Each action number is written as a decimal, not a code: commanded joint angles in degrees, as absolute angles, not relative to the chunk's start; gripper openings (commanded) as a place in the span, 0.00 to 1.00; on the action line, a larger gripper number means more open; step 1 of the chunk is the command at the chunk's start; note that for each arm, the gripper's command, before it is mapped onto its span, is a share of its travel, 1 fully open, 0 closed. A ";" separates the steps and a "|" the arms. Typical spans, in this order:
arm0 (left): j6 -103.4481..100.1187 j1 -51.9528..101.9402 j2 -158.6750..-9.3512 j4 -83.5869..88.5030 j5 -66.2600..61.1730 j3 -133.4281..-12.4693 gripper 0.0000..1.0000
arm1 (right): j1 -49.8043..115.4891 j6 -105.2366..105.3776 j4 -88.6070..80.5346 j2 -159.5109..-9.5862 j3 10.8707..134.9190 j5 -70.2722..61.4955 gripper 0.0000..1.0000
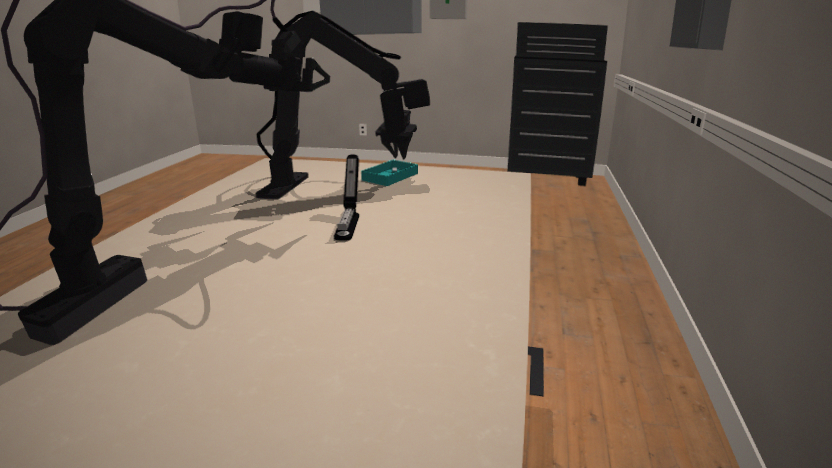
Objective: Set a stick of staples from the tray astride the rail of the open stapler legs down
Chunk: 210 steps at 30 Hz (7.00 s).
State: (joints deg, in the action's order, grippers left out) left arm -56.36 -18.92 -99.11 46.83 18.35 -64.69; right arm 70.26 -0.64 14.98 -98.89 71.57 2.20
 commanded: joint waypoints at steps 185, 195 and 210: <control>-16.15 3.25 -98.95 51.14 3.18 -74.12 0.06 | 53.38 -0.26 -20.66 -9.40 18.03 3.76 1.00; -0.58 10.65 -98.61 49.63 0.33 -74.53 0.06 | 53.69 -0.53 -20.05 -9.80 18.64 3.70 1.00; 24.82 22.63 -97.86 47.11 -4.48 -74.94 0.06 | 53.69 -0.53 -20.05 -9.80 18.64 3.70 1.00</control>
State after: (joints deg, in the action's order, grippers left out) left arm 17.26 20.80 -100.44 49.23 -2.66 -72.47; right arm 53.91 -0.64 -20.05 -10.83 18.50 3.86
